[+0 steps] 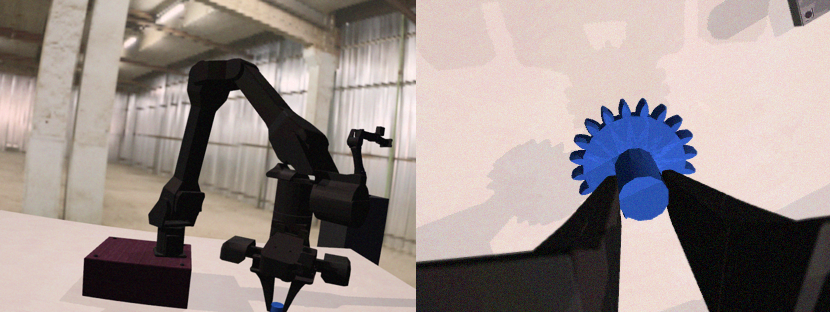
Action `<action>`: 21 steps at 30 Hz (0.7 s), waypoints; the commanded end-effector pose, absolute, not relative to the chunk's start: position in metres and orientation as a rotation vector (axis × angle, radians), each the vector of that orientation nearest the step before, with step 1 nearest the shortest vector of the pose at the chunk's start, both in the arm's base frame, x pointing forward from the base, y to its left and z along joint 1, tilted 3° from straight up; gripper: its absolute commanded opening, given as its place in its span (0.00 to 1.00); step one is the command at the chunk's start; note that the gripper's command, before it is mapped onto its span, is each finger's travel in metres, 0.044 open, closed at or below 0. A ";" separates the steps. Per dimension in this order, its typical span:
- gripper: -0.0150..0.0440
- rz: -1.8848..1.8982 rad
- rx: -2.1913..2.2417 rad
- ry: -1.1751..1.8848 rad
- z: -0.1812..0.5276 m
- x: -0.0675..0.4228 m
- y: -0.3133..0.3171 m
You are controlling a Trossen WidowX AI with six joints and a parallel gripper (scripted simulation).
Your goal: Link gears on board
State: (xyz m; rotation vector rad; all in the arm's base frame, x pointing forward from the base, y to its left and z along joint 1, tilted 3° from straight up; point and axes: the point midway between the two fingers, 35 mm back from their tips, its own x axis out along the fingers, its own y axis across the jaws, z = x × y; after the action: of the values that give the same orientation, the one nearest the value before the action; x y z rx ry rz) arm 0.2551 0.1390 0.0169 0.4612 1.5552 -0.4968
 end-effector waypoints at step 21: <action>0.25 -0.489 0.471 1.545 0.086 0.260 0.140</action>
State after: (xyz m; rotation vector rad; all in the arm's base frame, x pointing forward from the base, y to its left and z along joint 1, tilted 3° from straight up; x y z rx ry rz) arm 0.2585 0.1400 0.0757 0.4657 1.5517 -0.4963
